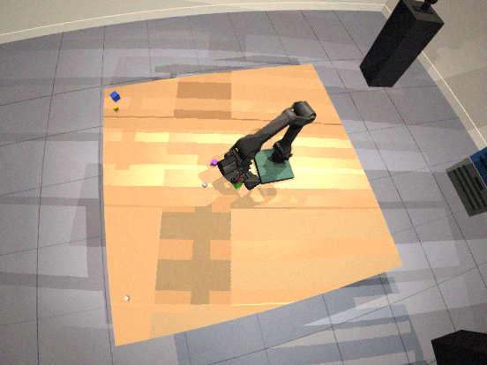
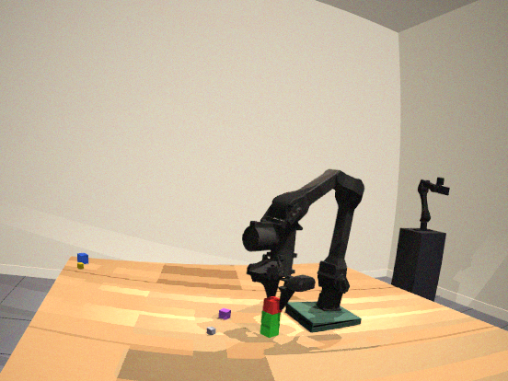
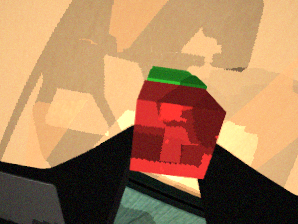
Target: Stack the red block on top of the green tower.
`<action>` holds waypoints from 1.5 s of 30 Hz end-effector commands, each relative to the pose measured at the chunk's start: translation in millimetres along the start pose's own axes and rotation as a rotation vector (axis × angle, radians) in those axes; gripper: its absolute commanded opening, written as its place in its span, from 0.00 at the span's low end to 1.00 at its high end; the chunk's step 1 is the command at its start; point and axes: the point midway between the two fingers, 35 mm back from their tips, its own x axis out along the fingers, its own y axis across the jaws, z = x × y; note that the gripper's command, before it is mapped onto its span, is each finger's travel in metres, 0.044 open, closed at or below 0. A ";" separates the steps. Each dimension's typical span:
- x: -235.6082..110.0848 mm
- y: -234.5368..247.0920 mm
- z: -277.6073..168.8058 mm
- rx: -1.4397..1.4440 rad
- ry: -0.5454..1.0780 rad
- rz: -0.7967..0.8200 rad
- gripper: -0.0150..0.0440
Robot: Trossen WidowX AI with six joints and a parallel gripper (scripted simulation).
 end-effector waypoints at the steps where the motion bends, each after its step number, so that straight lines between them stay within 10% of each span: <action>1: 1.1 -0.9 -0.2 -0.002 0.002 -0.006 0.25; 16: -1.8 -0.9 0.2 -0.002 0.002 -0.006 0.25; 33: 0.7 0.0 -0.1 0.000 0.001 0.000 1.00; 45: 0.7 0.0 -0.1 0.000 0.001 0.000 1.00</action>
